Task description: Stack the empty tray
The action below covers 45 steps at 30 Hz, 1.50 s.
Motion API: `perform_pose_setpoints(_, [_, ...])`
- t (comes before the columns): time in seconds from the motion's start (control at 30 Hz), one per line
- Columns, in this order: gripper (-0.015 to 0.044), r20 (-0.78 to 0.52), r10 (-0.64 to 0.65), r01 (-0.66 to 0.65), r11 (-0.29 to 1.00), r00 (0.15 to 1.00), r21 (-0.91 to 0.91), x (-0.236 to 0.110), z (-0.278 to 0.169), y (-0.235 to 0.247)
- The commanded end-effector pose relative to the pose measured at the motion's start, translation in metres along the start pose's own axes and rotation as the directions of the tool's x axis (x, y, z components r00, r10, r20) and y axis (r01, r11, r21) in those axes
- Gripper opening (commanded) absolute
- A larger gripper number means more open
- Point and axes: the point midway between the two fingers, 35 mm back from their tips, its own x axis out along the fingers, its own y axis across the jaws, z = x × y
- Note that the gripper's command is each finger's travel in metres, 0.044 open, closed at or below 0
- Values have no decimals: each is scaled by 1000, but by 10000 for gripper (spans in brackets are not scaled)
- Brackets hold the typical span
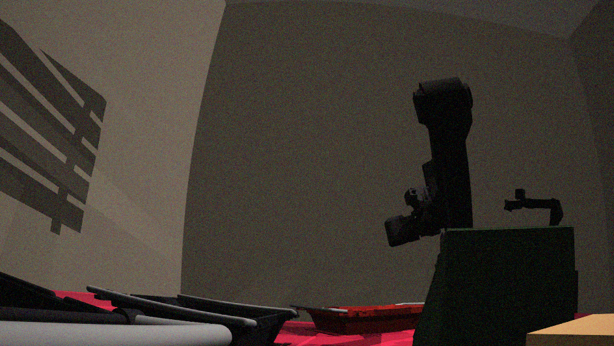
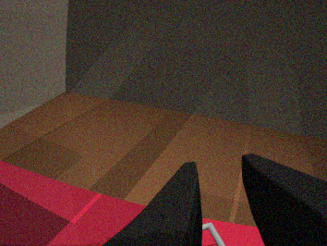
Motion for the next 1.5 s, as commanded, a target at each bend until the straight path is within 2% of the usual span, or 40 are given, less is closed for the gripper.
perform_pose_setpoints(0.0, [81, 0, 0, 0, 1000, 1000, 0, 0, 0, 0])
perform_pose_setpoints(0.47, [81, -8, 7, -6, 1000, 1000, 18, 2, -1, 1])
perform_pose_setpoints(0.6, [81, -74, 69, -57, 985, 995, 161, 21, -10, 9])
perform_pose_setpoints(0.83, [81, -229, 294, -160, 869, 928, 469, 66, -34, 57])
perform_pose_setpoints(1.0, [81, -311, 478, -205, 756, 822, 622, 86, -47, 113])
perform_pose_setpoints(1.17, [81, -369, 654, -235, 646, 661, 726, 89, -52, 184])
perform_pose_setpoints(1.33, [81, -407, 793, -265, 556, 454, 787, 72, -46, 263])
perform_pose_setpoints(1.47, [81, -432, 847, -284, 516, 309, 808, 49, -39, 314])
